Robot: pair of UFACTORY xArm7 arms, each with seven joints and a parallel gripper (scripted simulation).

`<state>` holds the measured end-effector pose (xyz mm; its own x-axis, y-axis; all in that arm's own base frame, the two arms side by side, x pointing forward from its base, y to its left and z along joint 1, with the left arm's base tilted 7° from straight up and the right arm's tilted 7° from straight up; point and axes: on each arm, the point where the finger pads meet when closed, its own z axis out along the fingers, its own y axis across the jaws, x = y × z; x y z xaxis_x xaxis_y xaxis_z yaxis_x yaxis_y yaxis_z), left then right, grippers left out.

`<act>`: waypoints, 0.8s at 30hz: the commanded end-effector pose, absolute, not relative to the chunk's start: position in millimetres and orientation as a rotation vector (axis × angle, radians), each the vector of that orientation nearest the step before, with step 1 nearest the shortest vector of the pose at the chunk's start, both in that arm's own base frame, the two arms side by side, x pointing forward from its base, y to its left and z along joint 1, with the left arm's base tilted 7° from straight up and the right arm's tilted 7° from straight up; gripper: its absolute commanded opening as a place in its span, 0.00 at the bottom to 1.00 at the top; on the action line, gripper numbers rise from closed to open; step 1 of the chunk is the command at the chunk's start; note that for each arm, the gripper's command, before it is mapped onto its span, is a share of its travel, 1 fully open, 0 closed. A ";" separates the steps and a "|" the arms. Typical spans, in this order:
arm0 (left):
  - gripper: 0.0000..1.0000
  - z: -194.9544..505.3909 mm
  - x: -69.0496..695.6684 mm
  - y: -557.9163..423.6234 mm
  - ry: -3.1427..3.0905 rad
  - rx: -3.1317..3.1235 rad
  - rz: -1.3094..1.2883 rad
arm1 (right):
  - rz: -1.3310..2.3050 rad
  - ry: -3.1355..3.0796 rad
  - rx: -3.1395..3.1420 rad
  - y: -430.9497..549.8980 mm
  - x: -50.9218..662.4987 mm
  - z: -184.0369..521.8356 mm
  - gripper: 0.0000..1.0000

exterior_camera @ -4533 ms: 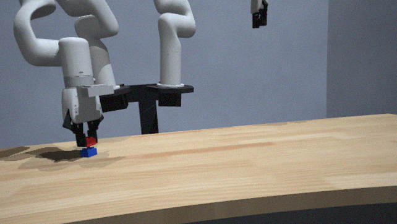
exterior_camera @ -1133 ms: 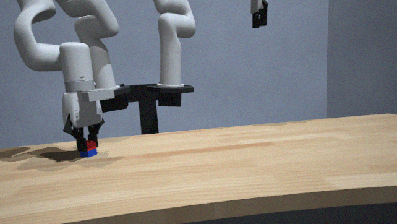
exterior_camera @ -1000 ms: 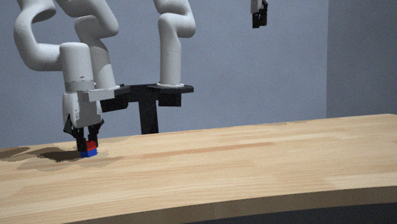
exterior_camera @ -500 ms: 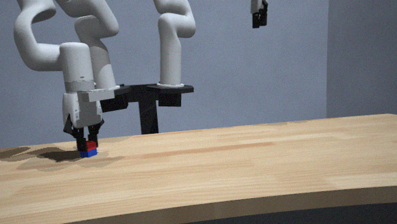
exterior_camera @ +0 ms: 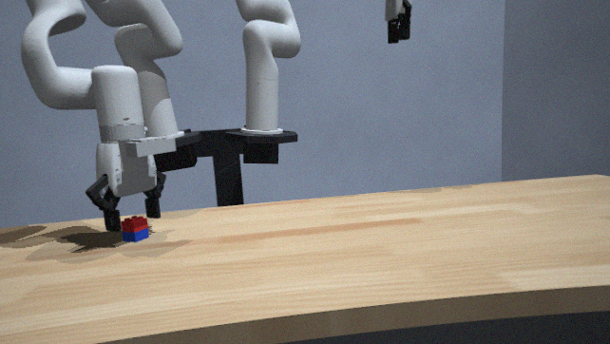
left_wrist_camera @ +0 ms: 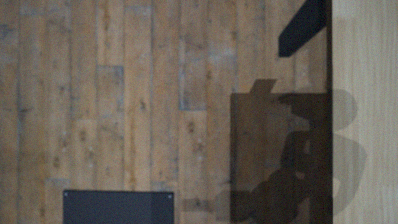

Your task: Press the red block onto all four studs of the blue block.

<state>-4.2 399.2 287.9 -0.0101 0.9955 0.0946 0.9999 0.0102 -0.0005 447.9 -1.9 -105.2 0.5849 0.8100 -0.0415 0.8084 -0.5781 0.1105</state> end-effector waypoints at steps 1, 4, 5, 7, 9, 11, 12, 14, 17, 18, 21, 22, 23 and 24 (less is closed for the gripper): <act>1.00 288.9 -4.1 399.7 -2.182 -2.160 -0.105 | 0.025 1.380 2.690 -1.6 449.2 -104.2 1.00; 1.00 288.9 -4.1 399.7 -2.182 -2.160 -0.105 | 0.025 1.380 2.690 -1.6 449.2 -104.2 1.00; 1.00 288.9 -4.1 399.7 -2.182 -2.160 -0.105 | 0.025 1.380 2.689 -1.5 449.0 -102.2 1.00; 1.00 288.9 -4.1 399.7 -2.182 -2.160 -0.105 | 0.026 1.380 2.689 -1.1 448.7 -98.3 1.00; 1.00 288.9 -4.1 399.7 -2.182 -2.160 -0.105 | 0.027 1.380 2.689 -0.7 448.4 -94.3 1.00; 1.00 288.9 -4.1 399.7 -2.182 -2.160 -0.105 | 0.027 1.380 2.689 -0.7 448.4 -94.3 1.00; 1.00 288.9 -4.1 399.7 -2.182 -2.160 -0.105 | 0.027 1.380 2.689 -0.7 448.4 -94.3 1.00; 1.00 288.9 -4.1 399.7 -2.182 -2.160 -0.105 | 0.027 1.380 2.689 -0.7 448.4 -94.3 1.00; 1.00 288.9 -4.1 399.7 -2.182 -2.160 -0.105 | 0.027 1.380 2.689 -0.7 448.4 -94.3 1.00; 1.00 288.9 -4.1 399.7 -2.182 -2.160 -0.105 | 0.027 1.380 2.689 -0.7 448.4 -94.3 1.00; 1.00 288.9 -4.1 399.7 -2.182 -2.160 -0.105 | 0.027 1.380 2.689 -0.7 448.4 -94.3 1.00; 1.00 288.9 -4.1 399.7 -2.182 -2.160 -0.105 | 0.027 1.380 2.689 -0.5 448.2 -92.3 1.00; 1.00 288.9 -4.1 399.7 -2.182 -2.160 -0.105 | 0.027 1.380 2.689 -0.3 448.1 -90.3 1.00; 1.00 288.9 -4.1 399.7 -2.182 -2.160 -0.105 | 0.027 1.380 2.689 -0.1 448.0 -88.3 1.00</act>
<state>-4.2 399.2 287.9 -0.0101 0.9955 0.0946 0.9999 0.0102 -0.0005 447.1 -0.7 -93.1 0.5846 0.8103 -0.0401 0.8085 -0.5778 0.1115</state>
